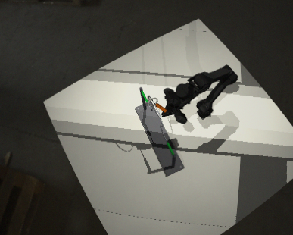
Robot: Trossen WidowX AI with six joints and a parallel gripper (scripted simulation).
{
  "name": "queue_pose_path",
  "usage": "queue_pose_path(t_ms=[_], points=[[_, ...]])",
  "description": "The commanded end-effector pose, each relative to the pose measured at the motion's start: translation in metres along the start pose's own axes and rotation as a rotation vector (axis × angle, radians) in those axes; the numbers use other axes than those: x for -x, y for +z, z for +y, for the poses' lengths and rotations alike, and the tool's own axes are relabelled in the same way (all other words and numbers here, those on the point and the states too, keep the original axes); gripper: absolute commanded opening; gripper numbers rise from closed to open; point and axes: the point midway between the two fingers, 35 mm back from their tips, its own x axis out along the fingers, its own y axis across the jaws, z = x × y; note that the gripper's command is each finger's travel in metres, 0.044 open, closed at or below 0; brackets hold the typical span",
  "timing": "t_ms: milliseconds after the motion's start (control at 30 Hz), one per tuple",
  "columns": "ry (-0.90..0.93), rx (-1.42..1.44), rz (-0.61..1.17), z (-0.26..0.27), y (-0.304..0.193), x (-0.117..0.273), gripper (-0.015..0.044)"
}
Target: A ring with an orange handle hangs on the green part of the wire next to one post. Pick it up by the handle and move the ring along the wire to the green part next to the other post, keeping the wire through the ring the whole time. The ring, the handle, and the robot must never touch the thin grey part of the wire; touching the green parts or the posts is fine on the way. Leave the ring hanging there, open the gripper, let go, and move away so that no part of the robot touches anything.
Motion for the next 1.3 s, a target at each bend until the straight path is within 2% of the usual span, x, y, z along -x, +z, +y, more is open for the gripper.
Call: queue_pose_path(t_ms=[0, 1267], points=[[-0.032, 0.05, -0.009, -0.002, 0.001, 0.0, -0.015], [-0.314, 0.458, -0.076, -0.019, 0.005, 0.001, -0.015]])
